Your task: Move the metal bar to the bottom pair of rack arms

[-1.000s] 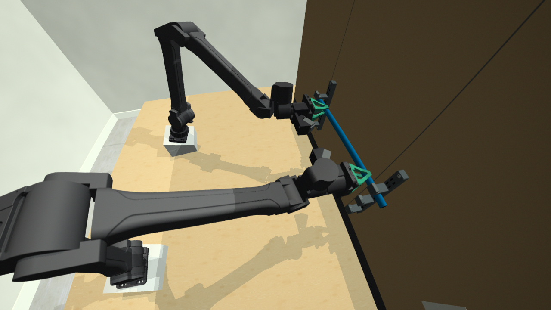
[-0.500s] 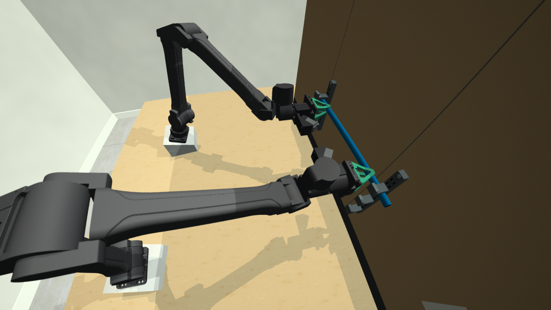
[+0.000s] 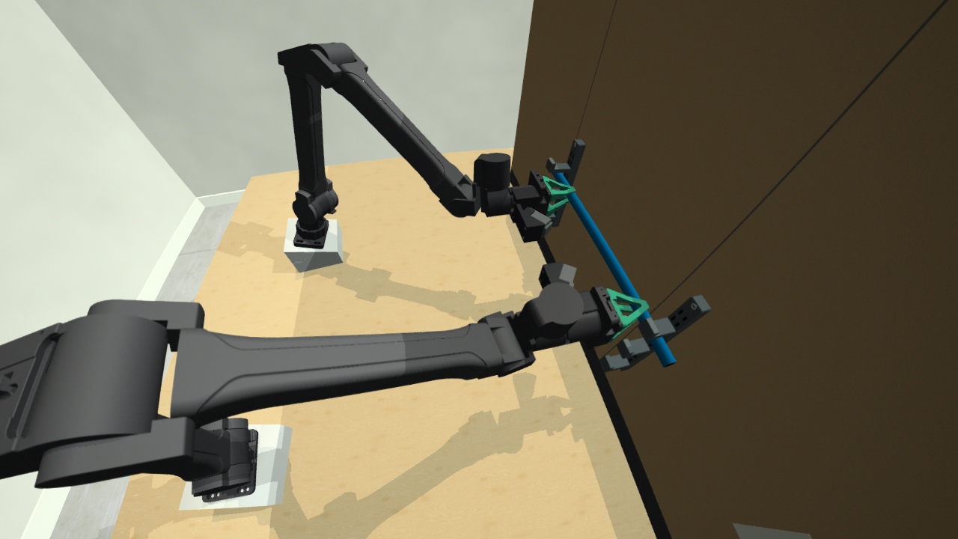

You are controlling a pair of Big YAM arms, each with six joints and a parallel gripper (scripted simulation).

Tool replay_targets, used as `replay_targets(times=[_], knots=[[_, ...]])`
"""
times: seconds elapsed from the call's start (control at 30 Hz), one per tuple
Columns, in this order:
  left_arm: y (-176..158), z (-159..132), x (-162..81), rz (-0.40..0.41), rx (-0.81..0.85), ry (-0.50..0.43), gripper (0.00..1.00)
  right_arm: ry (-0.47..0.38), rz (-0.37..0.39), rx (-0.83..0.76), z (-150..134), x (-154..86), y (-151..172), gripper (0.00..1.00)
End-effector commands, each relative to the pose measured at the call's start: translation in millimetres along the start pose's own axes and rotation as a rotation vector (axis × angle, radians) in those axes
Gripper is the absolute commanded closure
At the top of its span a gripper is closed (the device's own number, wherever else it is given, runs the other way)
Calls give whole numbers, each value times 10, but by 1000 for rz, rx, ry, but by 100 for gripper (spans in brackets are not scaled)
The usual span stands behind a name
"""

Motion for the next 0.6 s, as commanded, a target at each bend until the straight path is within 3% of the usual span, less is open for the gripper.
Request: replay_targets(times=[0.0,0.57], knots=[[178,8,22,49,-39,-1,100,26,-47,25,-109,14,-126,100],[114,-17,-13,49,-39,-1,100,26,-47,25,-83,-15,-53,100]])
Point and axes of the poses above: on each arm, the point where the finger pads meet when closed, its own x axis out along the fingers, its own y axis across the jaws, z = x × y, the point moved 3 cm from there along -x, back along the fingers, and after that the axes turned 11 degrees about -x, right-handed, at the moved point
